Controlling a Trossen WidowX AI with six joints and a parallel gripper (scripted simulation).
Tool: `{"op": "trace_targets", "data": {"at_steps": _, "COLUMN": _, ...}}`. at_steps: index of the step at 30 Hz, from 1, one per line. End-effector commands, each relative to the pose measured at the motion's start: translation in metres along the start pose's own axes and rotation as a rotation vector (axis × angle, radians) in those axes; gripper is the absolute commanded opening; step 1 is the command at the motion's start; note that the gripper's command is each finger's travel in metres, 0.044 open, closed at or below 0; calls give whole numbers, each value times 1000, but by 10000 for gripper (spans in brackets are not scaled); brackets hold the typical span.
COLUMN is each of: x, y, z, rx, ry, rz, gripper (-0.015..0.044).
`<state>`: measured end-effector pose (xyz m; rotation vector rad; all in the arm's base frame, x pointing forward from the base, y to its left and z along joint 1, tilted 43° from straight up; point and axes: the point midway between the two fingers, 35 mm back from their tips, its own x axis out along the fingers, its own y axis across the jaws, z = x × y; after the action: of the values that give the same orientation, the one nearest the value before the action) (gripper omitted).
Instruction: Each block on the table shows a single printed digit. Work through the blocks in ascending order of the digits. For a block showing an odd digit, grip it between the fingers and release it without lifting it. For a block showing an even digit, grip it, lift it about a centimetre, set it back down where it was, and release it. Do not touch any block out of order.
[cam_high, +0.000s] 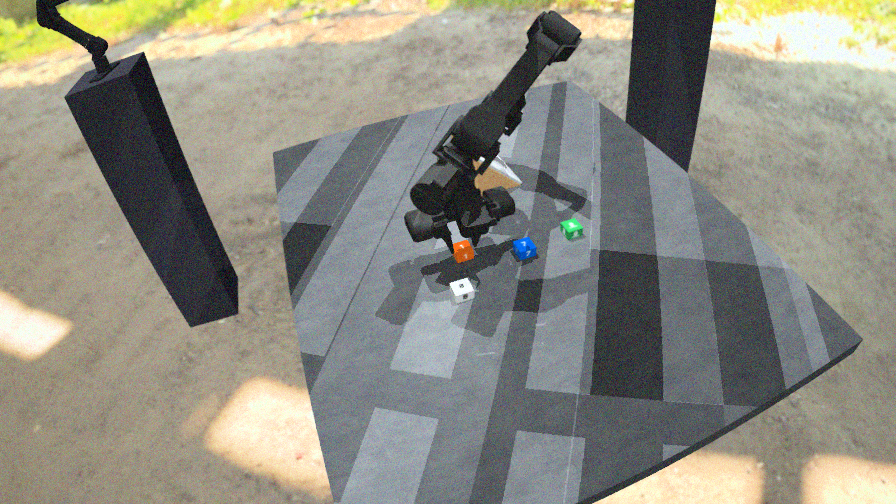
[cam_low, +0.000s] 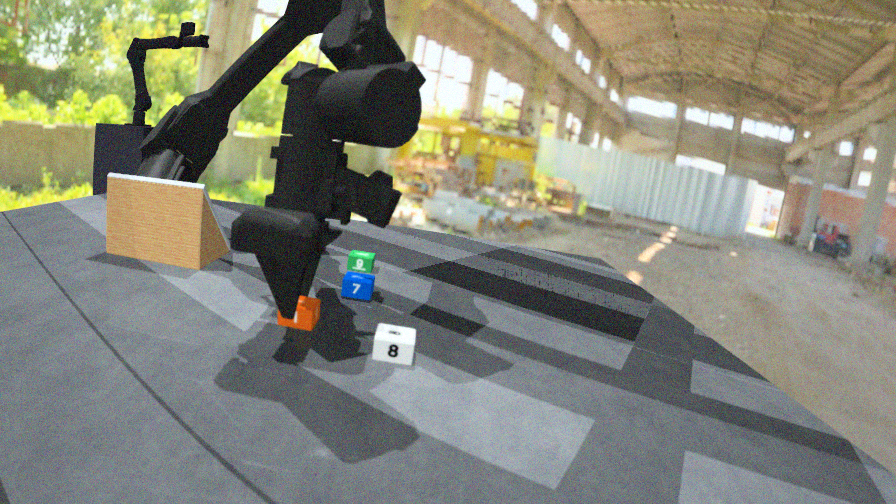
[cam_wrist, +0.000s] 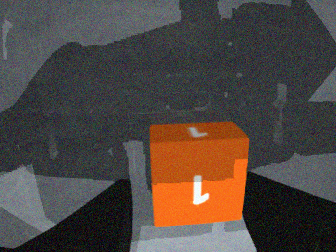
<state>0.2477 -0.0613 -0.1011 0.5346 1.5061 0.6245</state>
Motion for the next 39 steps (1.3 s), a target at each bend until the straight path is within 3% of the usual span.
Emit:
{"op": "trace_targets", "data": {"at_steps": 1, "x": 1, "y": 0, "z": 0, "rx": 6, "ry": -1, "rz": 3, "gripper": 120}}
{"op": "trace_targets", "data": {"at_steps": 23, "x": 1, "y": 0, "z": 0, "rx": 6, "ry": -1, "rz": 3, "gripper": 120}}
{"op": "trace_targets", "data": {"at_steps": 33, "x": 1, "y": 0, "z": 0, "rx": 6, "ry": -1, "rz": 3, "gripper": 383}}
{"op": "trace_targets", "data": {"at_steps": 37, "x": -2, "y": 0, "z": 0, "rx": 6, "ry": -1, "rz": 3, "gripper": 400}}
{"op": "trace_targets", "data": {"at_steps": 39, "x": -24, "y": 0, "z": 0, "rx": 7, "ry": -1, "rz": 1, "gripper": 400}}
